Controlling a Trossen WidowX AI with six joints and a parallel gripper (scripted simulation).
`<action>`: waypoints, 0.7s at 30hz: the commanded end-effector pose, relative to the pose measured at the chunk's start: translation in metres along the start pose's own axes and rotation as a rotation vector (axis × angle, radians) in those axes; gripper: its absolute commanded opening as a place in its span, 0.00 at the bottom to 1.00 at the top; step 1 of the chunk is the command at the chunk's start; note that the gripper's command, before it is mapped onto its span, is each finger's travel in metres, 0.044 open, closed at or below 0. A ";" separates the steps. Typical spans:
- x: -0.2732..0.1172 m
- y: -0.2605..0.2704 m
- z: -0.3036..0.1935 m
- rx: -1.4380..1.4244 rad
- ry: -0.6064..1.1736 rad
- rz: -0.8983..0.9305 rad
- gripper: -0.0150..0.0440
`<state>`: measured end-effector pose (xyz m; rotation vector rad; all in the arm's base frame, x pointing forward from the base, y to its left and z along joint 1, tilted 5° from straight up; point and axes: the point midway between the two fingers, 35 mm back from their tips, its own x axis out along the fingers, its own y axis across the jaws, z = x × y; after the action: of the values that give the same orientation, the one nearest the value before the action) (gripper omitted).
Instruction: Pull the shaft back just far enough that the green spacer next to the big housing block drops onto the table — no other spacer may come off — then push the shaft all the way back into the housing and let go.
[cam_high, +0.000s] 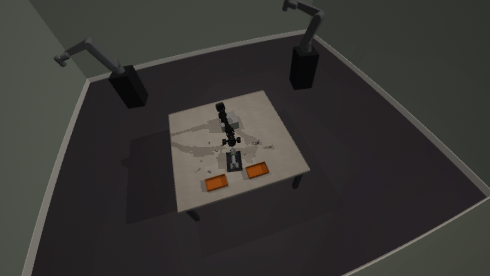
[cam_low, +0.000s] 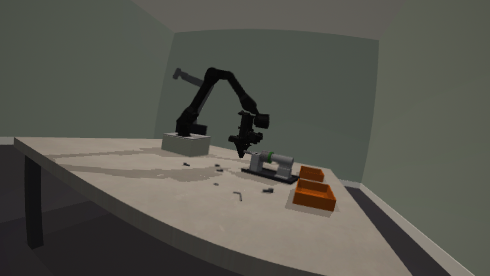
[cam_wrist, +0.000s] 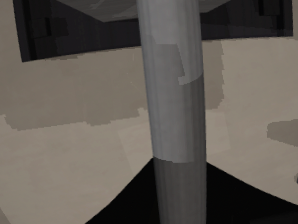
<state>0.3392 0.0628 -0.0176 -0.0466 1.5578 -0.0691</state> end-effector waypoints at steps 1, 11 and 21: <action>0.000 0.000 -0.001 0.002 0.002 -0.001 0.25; 0.000 0.000 -0.002 0.002 0.002 -0.001 0.25; 0.000 0.000 -0.004 0.002 0.003 -0.001 0.25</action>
<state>0.3366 0.0628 -0.0176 -0.0466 1.5579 -0.0691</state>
